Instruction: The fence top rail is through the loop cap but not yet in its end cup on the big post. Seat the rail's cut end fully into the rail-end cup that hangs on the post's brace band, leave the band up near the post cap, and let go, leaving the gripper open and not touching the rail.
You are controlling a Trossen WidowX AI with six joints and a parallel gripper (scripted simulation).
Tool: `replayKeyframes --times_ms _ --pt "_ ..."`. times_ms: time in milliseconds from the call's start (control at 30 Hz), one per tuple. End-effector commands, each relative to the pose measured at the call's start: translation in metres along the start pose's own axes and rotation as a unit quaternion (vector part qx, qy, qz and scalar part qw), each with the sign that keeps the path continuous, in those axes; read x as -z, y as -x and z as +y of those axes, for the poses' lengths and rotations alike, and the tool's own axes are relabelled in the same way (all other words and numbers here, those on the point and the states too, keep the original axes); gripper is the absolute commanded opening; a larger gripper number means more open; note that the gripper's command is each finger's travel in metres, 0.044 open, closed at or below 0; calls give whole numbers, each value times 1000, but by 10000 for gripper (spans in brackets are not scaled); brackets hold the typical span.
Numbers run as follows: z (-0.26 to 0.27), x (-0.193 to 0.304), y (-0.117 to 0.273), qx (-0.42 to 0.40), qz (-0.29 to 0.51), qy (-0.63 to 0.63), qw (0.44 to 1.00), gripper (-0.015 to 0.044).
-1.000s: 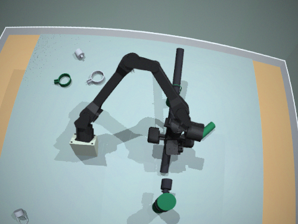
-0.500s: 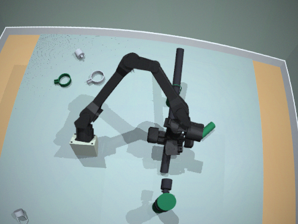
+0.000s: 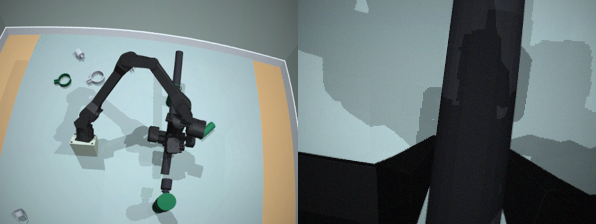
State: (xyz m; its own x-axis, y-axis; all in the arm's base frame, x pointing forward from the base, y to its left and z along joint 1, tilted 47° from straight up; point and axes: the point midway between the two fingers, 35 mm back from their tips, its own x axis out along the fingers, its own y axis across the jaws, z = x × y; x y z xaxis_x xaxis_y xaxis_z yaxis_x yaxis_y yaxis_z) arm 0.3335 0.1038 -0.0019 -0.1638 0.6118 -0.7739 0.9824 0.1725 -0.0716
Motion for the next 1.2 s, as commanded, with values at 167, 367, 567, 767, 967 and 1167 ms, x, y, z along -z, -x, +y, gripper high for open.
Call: replayKeyframes --times_ms 167,367,567,767,967,1167 --pt "1 -26 46 -7 -97 0 995 0" --pt "1 -26 46 -7 -97 0 995 0" --pt "1 -26 46 -7 -97 0 995 0" --pt "1 -26 46 -7 -97 0 995 0" --pt "1 -20 42 -4 -87 1 996 0" --pt "1 -20 42 -4 -87 1 996 0"
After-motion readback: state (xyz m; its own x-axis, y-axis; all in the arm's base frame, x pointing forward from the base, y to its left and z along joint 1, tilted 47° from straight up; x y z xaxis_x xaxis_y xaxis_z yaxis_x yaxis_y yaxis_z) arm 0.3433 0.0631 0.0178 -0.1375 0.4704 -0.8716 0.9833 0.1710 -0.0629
